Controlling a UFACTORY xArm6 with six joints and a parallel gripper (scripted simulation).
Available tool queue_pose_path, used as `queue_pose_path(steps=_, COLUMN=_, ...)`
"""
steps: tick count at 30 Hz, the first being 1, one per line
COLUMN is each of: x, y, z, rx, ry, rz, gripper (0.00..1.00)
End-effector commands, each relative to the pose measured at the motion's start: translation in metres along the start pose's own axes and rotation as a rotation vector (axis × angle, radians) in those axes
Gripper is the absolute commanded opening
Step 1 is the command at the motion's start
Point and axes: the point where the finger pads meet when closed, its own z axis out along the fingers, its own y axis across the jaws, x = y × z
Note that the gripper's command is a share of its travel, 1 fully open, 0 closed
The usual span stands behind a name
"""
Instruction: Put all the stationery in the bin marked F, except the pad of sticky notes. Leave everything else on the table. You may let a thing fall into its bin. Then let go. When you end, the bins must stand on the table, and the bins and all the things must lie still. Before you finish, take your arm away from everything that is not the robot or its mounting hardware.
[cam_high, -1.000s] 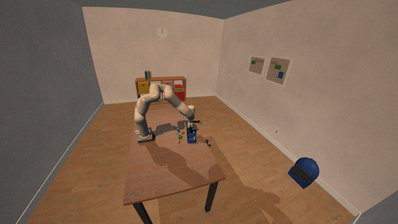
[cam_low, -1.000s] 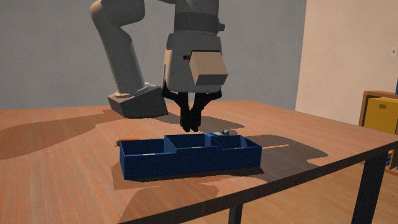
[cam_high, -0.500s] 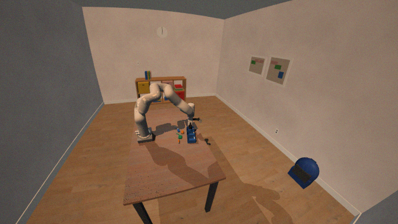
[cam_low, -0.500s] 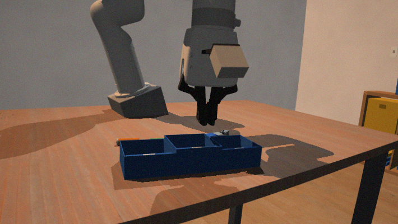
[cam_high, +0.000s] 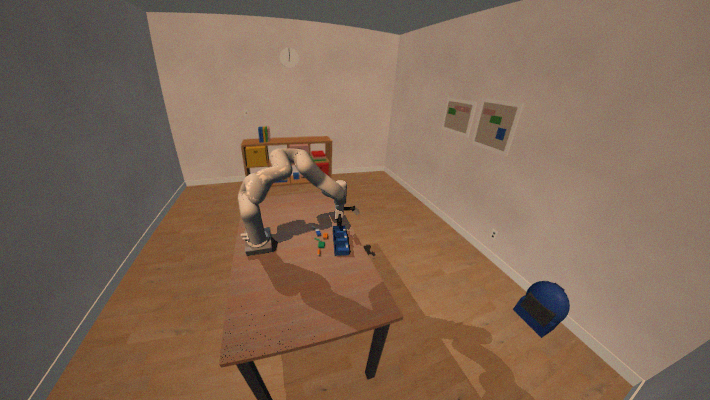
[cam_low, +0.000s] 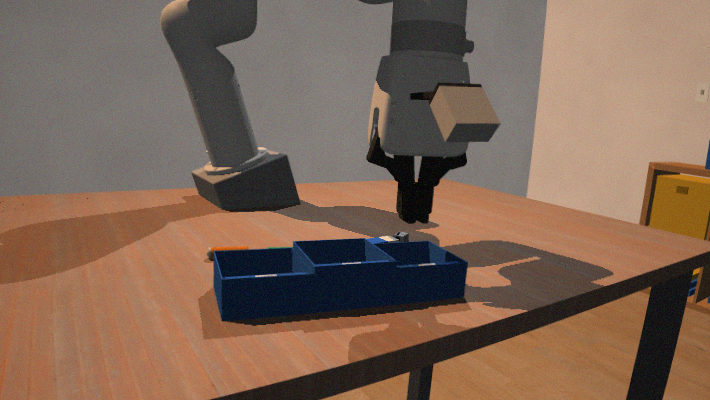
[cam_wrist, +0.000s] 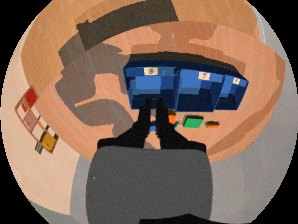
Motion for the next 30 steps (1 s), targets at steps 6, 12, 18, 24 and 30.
queue_pose_path(steps=6, x=0.002, y=-0.001, z=0.017, rx=0.002, ry=0.004, rz=0.001, gripper=0.07)
queue_pose_path(steps=12, x=0.002, y=-0.001, z=0.033, rx=0.002, ry=0.004, rz=0.001, gripper=0.07)
queue_pose_path(steps=18, x=0.002, y=-0.001, z=0.044, rx=0.002, ry=0.004, rz=0.001, gripper=0.07)
queue_pose_path(steps=24, x=0.002, y=-0.001, z=0.058, rx=0.002, ry=0.004, rz=0.001, gripper=0.07)
queue_pose_path(steps=30, x=0.002, y=-0.001, z=0.058, rx=0.002, ry=0.004, rz=0.001, gripper=0.07)
